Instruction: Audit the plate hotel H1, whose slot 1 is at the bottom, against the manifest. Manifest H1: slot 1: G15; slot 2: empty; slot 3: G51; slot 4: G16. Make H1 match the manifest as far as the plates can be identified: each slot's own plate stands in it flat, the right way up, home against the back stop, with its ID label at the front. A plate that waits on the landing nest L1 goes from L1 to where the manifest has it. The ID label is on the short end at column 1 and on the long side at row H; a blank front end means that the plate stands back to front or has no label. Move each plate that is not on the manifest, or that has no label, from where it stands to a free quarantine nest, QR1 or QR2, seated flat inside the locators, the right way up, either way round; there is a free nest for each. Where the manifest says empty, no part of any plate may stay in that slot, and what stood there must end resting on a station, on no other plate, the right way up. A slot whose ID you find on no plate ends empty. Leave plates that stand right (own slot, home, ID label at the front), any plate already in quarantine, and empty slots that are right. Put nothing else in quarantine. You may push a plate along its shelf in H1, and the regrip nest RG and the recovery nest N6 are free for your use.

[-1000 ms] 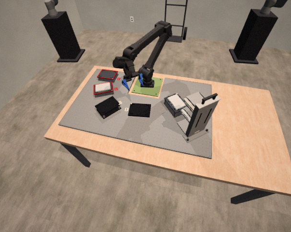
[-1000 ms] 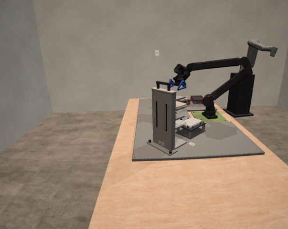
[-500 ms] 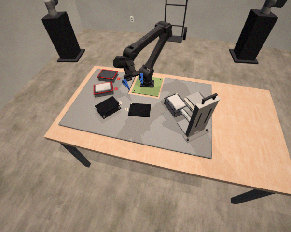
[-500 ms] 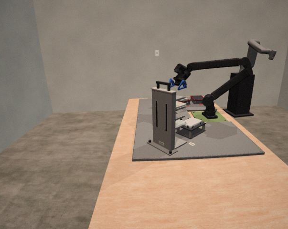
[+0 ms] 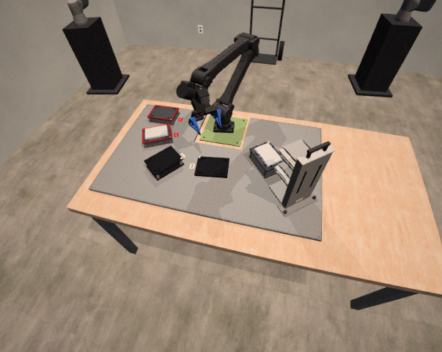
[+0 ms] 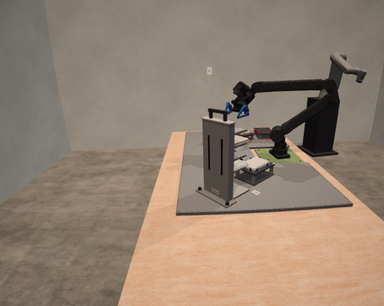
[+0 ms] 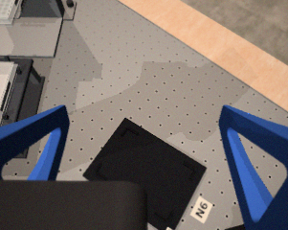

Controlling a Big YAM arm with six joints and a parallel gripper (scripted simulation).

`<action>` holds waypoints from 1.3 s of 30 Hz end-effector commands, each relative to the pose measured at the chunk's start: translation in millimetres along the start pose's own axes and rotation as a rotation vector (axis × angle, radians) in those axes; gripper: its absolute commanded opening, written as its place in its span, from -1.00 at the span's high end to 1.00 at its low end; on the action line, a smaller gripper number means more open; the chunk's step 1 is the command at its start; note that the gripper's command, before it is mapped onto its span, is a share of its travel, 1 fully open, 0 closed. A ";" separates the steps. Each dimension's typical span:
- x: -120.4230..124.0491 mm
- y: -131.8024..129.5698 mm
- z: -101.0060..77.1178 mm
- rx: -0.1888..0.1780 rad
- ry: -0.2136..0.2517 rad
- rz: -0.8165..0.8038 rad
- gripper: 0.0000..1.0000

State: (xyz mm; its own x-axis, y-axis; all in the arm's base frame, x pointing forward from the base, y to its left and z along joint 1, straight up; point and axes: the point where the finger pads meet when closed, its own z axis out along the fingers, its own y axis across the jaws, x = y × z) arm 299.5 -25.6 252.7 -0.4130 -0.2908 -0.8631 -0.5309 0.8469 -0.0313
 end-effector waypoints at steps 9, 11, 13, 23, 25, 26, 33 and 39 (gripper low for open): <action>-22.5 23.9 13.6 0.001 -0.032 0.007 -1.00; -25.1 29.1 17.1 0.000 -0.033 0.008 -1.00; -27.3 34.6 20.2 0.000 -0.035 0.008 -1.00; -35.1 58.3 30.4 -0.002 -0.040 0.012 -1.00; -37.1 64.3 32.9 -0.002 -0.041 0.013 -1.00; -38.1 67.2 34.1 -0.002 -0.041 0.013 -1.00; -44.5 87.9 43.4 -0.005 -0.044 0.018 -1.00; -56.5 99.5 43.5 -0.002 -0.061 0.014 -1.00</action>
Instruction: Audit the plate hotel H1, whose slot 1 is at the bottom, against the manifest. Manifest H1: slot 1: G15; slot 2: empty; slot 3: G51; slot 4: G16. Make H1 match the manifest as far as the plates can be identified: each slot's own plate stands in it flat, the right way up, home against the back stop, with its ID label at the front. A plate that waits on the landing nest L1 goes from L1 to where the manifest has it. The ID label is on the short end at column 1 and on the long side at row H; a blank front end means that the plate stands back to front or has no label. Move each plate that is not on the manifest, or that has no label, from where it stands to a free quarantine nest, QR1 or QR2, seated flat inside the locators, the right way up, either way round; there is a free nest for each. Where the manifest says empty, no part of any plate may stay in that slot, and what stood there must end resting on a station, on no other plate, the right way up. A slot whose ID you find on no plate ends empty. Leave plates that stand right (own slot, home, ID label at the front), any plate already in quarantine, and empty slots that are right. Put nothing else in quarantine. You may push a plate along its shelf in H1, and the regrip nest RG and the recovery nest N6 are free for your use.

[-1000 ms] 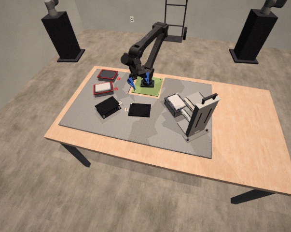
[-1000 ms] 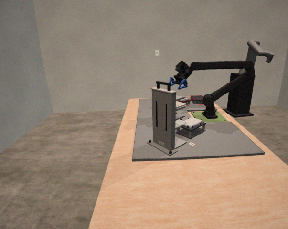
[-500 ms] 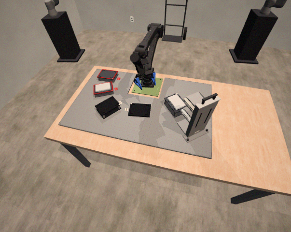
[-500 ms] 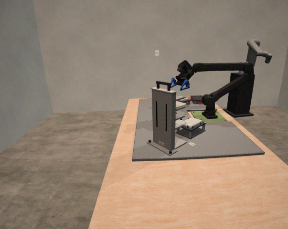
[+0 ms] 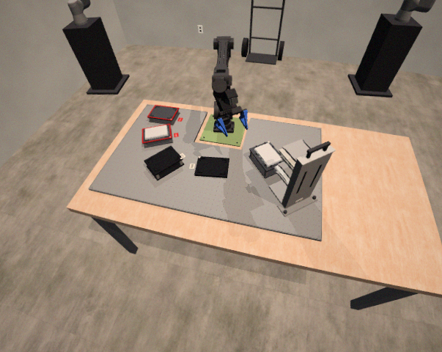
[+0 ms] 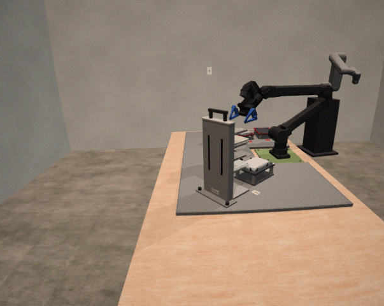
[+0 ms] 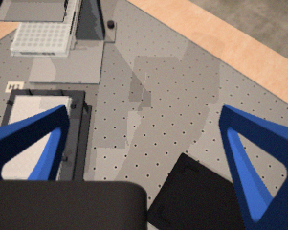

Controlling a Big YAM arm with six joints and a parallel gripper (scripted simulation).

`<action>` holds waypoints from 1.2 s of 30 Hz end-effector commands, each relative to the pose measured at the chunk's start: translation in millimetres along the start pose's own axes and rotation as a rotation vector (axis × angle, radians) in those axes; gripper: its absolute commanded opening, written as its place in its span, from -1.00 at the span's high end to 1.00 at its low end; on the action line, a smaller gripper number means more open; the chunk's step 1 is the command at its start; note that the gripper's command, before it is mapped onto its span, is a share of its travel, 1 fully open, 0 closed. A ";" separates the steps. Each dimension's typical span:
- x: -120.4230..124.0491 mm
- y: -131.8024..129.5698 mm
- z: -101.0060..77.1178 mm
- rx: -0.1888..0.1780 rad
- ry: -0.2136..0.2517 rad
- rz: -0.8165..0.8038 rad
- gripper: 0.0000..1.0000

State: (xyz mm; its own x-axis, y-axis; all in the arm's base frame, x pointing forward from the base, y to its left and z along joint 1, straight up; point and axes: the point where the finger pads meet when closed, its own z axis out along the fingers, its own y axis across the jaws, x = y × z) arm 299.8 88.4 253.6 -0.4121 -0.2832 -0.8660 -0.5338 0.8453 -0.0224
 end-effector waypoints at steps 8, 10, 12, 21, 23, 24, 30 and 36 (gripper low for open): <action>-21.3 29.6 2.2 -0.001 -0.046 0.019 -1.00; -18.7 36.5 4.7 -0.003 -0.041 0.022 -1.00; -21.8 43.0 5.1 -0.003 -0.046 0.023 -1.00; -31.5 65.4 11.0 -0.006 -0.048 0.028 -1.00; -37.9 71.9 10.5 -0.006 -0.057 0.029 -1.00; -36.8 75.4 11.0 -0.007 -0.055 0.030 -1.00; -42.2 96.1 7.8 -0.010 -0.064 0.036 -1.00; -57.5 110.1 3.5 -0.014 -0.088 0.044 -1.00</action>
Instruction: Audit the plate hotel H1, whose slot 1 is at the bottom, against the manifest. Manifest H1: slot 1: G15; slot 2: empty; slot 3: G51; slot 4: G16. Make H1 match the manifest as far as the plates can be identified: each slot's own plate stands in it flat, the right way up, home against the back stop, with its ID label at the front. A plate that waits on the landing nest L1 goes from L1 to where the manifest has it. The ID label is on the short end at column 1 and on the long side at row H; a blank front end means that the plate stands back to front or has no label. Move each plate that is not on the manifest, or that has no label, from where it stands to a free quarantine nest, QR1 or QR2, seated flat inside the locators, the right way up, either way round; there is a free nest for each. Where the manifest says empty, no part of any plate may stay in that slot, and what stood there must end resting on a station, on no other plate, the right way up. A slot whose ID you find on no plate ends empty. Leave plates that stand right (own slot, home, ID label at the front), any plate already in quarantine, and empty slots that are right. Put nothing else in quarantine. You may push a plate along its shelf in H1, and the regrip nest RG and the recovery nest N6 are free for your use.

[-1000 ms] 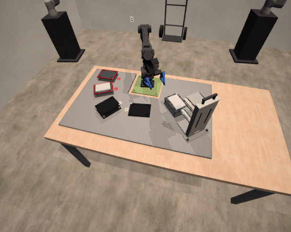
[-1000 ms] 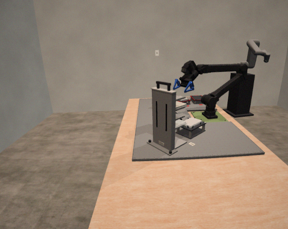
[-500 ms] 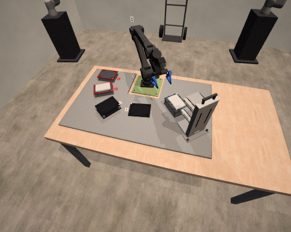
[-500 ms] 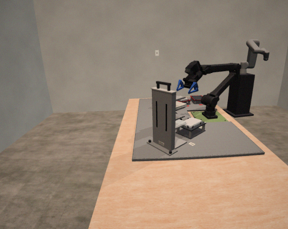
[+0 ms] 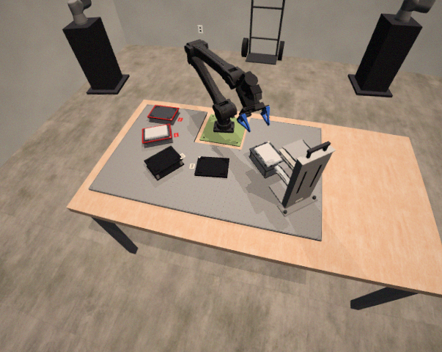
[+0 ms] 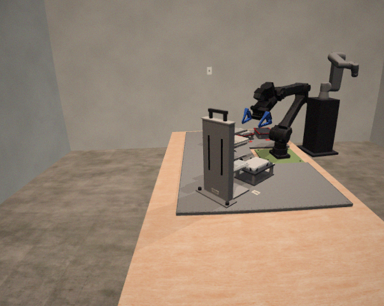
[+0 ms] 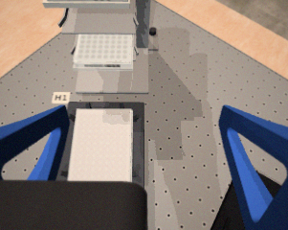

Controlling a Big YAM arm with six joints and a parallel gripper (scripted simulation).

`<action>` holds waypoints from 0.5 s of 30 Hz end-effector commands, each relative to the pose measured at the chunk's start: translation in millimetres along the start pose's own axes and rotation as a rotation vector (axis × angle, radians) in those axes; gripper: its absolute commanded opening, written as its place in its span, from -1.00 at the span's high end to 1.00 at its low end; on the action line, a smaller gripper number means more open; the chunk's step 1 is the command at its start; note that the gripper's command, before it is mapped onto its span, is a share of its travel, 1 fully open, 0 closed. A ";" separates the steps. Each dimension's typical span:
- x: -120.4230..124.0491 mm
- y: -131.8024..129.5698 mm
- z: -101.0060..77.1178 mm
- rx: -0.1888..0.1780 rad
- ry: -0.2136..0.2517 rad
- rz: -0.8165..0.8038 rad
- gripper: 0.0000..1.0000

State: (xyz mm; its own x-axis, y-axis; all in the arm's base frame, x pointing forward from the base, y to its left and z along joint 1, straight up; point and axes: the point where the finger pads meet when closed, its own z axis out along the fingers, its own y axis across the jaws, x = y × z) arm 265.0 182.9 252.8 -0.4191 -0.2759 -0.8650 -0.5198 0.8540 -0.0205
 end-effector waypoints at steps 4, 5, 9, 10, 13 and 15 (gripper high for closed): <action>-49.6 26.2 -15.7 -0.032 -0.096 0.041 -1.00; -49.6 29.8 -15.6 -0.033 -0.095 0.043 -1.00; -49.8 44.0 -15.4 -0.036 -0.093 0.048 -1.00; -49.5 47.6 -15.3 -0.036 -0.092 0.049 -1.00; -50.1 54.8 -15.2 -0.038 -0.093 0.053 -1.00; -47.6 57.6 -15.6 -0.037 -0.083 0.050 -1.00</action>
